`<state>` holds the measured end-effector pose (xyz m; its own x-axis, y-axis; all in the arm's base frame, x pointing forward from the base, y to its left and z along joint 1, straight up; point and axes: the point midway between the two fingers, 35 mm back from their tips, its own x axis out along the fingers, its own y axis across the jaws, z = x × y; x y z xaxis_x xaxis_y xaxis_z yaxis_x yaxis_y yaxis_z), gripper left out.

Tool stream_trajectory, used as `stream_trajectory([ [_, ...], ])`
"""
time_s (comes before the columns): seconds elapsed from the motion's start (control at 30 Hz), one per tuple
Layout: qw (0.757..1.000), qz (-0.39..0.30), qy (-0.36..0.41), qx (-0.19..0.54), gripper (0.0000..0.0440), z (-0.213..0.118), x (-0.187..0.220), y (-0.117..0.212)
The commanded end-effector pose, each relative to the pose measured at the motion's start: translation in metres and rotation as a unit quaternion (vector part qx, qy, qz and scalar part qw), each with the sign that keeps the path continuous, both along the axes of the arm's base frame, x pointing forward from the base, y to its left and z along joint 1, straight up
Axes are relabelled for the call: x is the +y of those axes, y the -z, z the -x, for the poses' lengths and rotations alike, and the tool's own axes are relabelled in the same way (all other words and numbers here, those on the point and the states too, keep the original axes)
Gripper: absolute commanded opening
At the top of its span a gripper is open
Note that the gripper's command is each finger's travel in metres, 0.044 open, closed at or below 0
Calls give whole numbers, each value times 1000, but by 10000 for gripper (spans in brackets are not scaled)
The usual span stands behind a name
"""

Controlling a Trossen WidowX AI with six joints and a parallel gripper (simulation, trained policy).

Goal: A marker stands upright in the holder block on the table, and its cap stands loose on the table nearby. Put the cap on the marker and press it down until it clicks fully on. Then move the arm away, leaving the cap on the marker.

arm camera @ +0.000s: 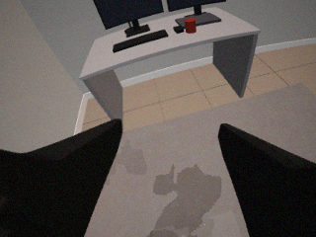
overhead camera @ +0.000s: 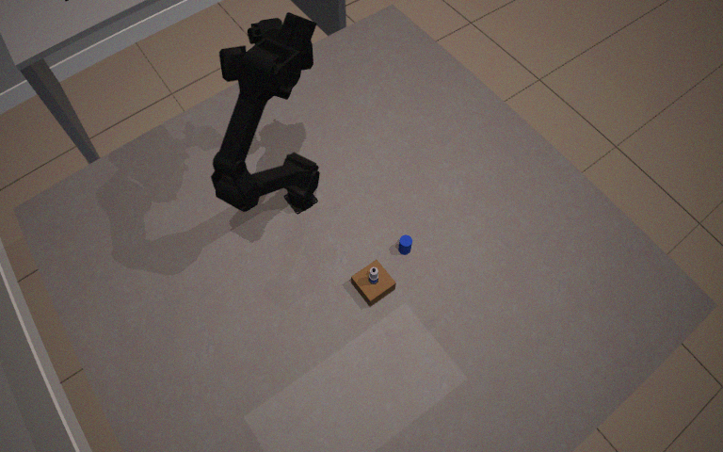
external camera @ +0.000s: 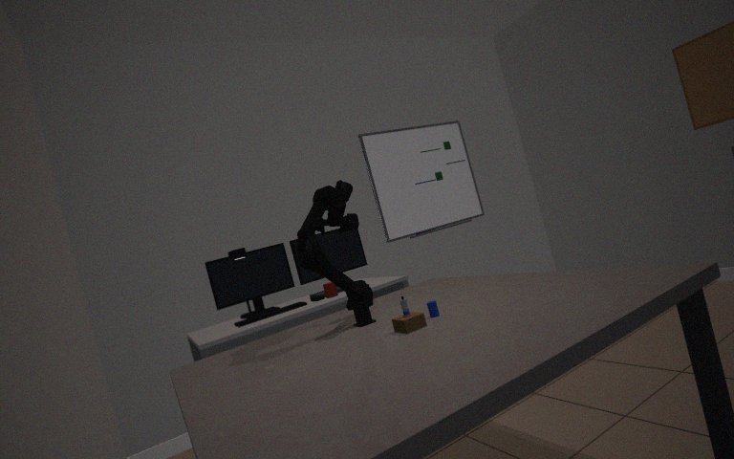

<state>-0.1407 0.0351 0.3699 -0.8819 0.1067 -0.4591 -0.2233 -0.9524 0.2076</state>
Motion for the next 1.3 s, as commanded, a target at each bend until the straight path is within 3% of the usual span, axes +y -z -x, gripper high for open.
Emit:
stream_trajectory([
  [0.0,1000,5,6,-14,315,1,11,6],
  [1.27,990,44,60,-121,318,-11,104,54],
])
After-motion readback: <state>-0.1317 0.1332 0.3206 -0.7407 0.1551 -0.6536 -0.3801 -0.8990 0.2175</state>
